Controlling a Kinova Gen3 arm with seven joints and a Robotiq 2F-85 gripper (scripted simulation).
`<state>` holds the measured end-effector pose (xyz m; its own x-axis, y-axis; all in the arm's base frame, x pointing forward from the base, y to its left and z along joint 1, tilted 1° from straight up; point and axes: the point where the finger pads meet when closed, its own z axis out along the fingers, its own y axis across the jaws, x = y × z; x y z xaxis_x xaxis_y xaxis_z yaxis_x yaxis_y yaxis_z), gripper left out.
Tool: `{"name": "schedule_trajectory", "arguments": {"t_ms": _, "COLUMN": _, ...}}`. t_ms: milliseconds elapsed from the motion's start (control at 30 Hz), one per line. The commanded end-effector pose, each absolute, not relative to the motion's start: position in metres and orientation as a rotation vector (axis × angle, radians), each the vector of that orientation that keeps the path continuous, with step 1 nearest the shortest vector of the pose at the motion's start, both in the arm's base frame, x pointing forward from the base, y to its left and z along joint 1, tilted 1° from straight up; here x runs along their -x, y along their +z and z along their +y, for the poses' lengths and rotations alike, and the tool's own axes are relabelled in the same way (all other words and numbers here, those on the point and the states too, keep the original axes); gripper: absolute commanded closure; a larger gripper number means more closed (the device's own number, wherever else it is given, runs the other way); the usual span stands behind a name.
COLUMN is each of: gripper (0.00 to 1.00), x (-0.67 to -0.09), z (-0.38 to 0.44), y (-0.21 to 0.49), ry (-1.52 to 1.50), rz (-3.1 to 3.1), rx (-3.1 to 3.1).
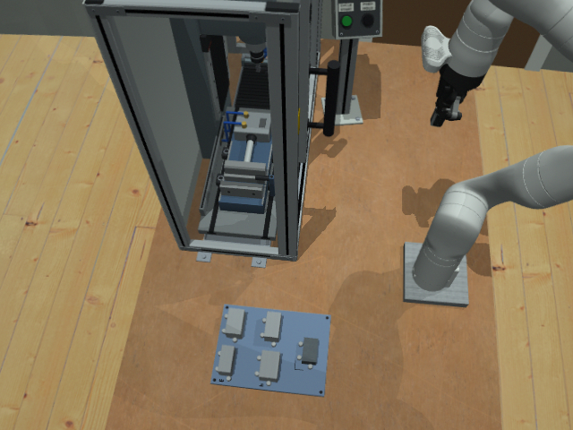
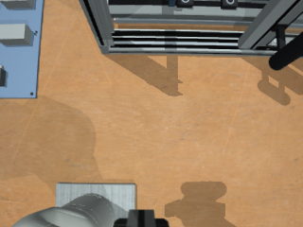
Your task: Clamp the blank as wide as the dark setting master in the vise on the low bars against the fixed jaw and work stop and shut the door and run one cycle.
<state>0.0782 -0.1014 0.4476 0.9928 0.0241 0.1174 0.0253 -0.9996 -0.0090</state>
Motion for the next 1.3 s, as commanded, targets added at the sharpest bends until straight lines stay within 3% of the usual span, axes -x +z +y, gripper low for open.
{"name": "schedule_trajectory", "arguments": {"t_ms": 0, "gripper": 0.90, "x": -0.101, "z": -0.069, "y": 0.435, "ry": -0.018, "rz": -0.037, "rx": 3.140}}
{"name": "schedule_trajectory", "arguments": {"t_ms": 400, "gripper": 0.90, "x": -0.101, "z": -0.069, "y": 0.435, "ry": -0.018, "rz": -0.037, "rx": 3.140}}
{"name": "schedule_trajectory", "arguments": {"t_ms": 1267, "gripper": 0.90, "x": -0.156, "z": 0.009, "y": 0.404, "ry": -0.019, "rz": -0.037, "rx": 3.140}}
